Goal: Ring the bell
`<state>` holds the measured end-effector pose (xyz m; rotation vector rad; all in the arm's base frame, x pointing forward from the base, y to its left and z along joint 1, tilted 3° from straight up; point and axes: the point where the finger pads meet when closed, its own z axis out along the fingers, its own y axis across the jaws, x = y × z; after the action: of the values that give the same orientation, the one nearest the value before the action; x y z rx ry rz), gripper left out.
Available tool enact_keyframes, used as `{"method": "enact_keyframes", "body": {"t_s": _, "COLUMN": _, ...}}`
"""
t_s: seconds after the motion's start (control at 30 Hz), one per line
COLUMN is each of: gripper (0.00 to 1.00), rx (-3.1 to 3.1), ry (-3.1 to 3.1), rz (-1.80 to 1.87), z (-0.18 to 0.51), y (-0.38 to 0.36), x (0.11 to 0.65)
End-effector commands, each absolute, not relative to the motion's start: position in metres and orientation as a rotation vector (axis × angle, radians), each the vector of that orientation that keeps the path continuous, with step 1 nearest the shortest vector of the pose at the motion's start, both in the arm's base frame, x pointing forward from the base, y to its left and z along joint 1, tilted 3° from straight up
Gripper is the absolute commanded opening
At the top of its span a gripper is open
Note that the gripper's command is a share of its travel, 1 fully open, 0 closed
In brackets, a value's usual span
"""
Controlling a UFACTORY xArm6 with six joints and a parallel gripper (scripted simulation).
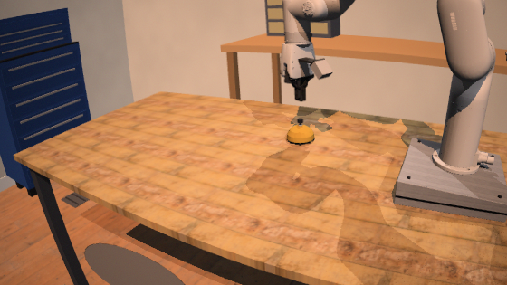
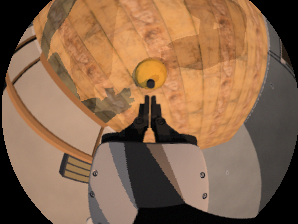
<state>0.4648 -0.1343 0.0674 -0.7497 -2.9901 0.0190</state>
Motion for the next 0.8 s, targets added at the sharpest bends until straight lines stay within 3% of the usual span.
{"method": "enact_keyframes", "body": {"t_s": 0.0, "gripper": 0.0, "rx": -0.751, "ry": -2.995, "rz": 0.019, "z": 0.064, "y": -0.135, "x": 0.466}}
{"method": "enact_keyframes", "body": {"t_s": 0.77, "gripper": 0.0, "rx": -0.751, "ry": -2.995, "rz": 0.019, "z": 0.028, "y": -0.135, "x": 0.466}}
